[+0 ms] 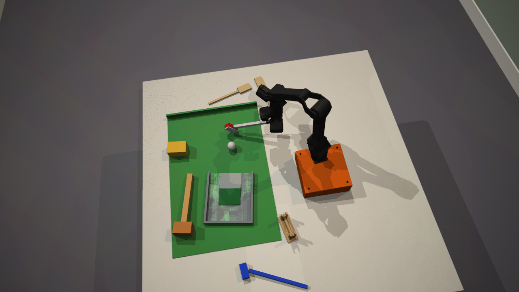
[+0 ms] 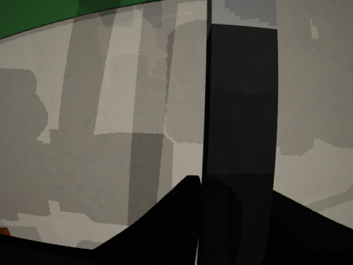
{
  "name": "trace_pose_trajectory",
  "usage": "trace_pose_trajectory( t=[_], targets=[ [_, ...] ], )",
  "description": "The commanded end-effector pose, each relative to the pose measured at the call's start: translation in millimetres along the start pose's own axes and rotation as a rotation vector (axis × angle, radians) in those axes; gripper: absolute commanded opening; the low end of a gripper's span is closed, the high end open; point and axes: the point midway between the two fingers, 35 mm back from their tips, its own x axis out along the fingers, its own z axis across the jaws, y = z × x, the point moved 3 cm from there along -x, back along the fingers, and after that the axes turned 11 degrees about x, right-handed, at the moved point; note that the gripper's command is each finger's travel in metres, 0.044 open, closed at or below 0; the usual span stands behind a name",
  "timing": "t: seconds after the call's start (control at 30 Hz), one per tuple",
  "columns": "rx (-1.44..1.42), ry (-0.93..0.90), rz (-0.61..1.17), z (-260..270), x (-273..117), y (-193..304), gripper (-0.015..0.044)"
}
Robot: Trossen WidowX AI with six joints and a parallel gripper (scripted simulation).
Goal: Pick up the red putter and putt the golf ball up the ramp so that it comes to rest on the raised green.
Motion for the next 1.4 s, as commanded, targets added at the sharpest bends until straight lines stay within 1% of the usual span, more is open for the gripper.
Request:
trace_pose_trajectory(
  t=[0.0,0.1,0.23,0.4,0.5,0.73,1.13,1.23,1.27,1.37],
  targets=[
    [0.000,0.000,0.000,0.2,0.0,0.0,0.0000],
    [0.000,0.000,0.000,8.3,-0.3,-0.8,0.0000],
    [0.000,-0.001,-0.001,55.2,-1.5,-0.1,0.0000],
    [0.000,-0.004,-0.004,110.9,-0.9,13.9,0.0000],
    [0.000,-0.005,-0.005,132.6,0.3,24.1,0.0000],
    [0.000,-0.005,-0.006,134.0,-4.6,24.3,0.0000],
    [0.000,-0.005,-0.006,134.0,-59.0,25.2,0.0000],
    [0.000,-0.005,-0.006,134.0,-59.9,25.4,0.0000],
    [-0.004,-0.008,0.003,134.0,-51.2,25.5,0.0000],
    [-0.004,-0.008,0.003,134.0,-51.2,25.5,0.0000]
  ],
)
